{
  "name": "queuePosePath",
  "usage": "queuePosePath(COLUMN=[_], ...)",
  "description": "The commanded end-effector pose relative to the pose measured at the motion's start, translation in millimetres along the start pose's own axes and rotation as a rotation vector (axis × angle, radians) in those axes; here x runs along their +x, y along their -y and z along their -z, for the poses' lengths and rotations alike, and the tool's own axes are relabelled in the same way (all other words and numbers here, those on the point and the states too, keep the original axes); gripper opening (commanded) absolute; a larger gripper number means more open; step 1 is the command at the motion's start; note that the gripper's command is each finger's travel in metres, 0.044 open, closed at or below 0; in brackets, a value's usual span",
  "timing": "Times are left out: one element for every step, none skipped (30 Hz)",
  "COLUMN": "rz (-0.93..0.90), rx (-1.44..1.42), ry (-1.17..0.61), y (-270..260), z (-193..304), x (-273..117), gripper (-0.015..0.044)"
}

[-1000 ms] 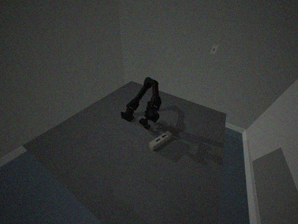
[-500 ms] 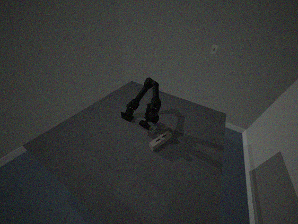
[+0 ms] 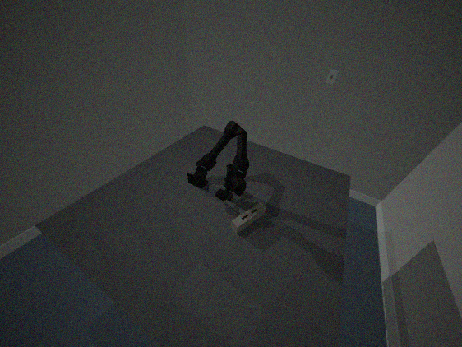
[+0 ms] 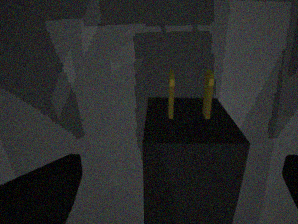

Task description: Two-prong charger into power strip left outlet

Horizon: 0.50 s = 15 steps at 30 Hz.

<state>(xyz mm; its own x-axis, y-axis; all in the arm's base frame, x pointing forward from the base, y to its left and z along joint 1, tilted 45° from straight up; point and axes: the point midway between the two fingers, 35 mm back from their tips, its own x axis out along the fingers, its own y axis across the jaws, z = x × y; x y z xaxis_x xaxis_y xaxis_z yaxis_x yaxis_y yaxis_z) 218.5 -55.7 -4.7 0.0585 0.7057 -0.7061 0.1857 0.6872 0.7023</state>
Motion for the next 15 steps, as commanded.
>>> queuePosePath(rz=[-0.004, -0.004, -0.004, -0.001, -0.001, -0.001, -0.001, -0.001, -0.001, -0.001, -0.001, -0.001, -0.001, -0.001, -0.001], rx=[0.006, 0.006, 0.006, 0.0, 0.0, 0.0, 0.0, 0.0, 0.0, 0.0, 0.0, 0.0, 0.0, 0.0, 0.0], ry=[0.002, 0.002, 0.002, -0.001, -0.001, -0.001, -0.001, -0.001, -0.001, -0.001, -0.001, -0.001, -0.001, -0.001, -0.001], y=[-0.4, -0.5, -0.5, -0.3, -0.3, -0.3, -0.3, -0.3, -0.3, -0.3, -0.3, -0.3, -0.3, -0.3, -0.3], z=[0.4, 0.4, 0.4, 0.1, 0.1, 0.1, 0.1, 0.1, 0.1, 0.1, 0.1, 0.1, 0.1, 0.1, 0.1], x=[6.2, 7.5, 8.3, 4.6, 4.6, 4.6, 4.6, 4.6, 4.6, 4.6, 4.6, 4.6, 4.6, 4.6, 4.6], gripper=[0.044, 0.044, 0.044, 0.0414, 0.0387, 0.0361, 0.0335, 0.0309, 0.0282, 0.0256, 0.023, 0.0204, 0.0177, 0.0151, 0.0125])
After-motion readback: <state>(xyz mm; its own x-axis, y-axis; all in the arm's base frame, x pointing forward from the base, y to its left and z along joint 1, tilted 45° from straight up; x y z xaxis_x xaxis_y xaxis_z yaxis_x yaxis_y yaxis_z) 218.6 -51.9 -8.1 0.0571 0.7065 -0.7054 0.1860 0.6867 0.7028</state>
